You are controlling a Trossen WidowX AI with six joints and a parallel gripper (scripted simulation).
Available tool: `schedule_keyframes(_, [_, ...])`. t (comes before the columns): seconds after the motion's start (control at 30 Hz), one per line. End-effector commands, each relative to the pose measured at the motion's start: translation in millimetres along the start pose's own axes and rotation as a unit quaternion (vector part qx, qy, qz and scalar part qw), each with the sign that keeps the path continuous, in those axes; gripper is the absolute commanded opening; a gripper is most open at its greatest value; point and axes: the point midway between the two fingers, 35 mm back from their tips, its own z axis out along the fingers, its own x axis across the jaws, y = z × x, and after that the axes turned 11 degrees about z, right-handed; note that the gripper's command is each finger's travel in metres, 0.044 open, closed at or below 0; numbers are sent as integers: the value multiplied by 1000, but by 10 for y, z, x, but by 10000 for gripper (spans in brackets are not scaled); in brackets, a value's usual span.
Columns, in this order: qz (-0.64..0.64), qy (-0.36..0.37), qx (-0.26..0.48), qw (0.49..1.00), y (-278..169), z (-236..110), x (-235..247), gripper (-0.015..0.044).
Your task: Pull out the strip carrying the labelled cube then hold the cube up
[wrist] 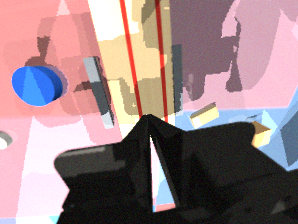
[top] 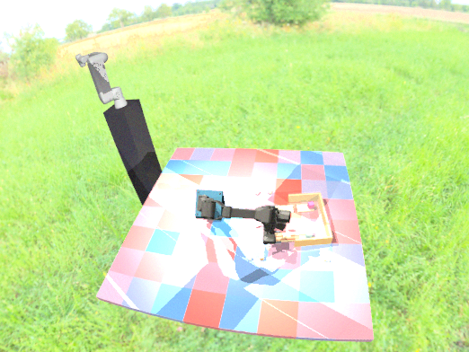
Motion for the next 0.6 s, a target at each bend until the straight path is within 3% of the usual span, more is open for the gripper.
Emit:
schedule_keyframes(0.0, [-4,0,9,1000,-131,43,-22,0])
schedule_keyframes(0.57, [-4,0,9,1000,-380,45,-73,0])
